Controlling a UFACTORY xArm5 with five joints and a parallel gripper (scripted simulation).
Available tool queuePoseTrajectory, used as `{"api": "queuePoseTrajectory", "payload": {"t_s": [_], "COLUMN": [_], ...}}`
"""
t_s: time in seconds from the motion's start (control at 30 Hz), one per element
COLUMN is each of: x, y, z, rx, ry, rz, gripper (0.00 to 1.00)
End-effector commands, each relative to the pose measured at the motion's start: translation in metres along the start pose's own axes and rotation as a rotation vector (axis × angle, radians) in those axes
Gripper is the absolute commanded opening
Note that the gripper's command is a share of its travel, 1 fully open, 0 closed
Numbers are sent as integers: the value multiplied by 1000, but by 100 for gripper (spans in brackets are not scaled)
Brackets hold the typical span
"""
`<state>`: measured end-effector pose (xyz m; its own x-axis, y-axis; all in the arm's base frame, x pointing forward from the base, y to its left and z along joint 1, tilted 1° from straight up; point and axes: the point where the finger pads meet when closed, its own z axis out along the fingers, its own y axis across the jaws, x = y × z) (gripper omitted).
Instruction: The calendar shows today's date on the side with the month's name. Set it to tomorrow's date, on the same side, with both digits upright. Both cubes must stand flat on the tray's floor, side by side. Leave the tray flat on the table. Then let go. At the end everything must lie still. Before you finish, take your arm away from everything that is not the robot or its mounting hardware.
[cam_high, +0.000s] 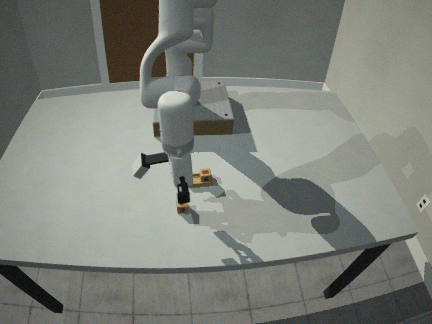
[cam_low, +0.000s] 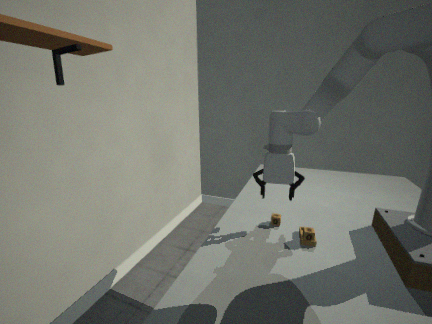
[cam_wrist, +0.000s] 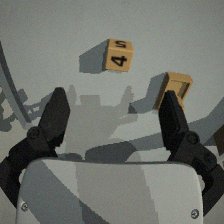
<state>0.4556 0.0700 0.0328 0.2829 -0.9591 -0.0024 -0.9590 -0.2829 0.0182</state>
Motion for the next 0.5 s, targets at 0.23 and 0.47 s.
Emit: {"api": "queuePoseTrajectory", "payload": {"t_s": [0.23, 0.47], "x": [0, 0], "y": [3, 3], "z": [-2, -2], "rx": [7, 7], "ry": [0, 0], "rz": [138, 138], "gripper": [49, 49]}}
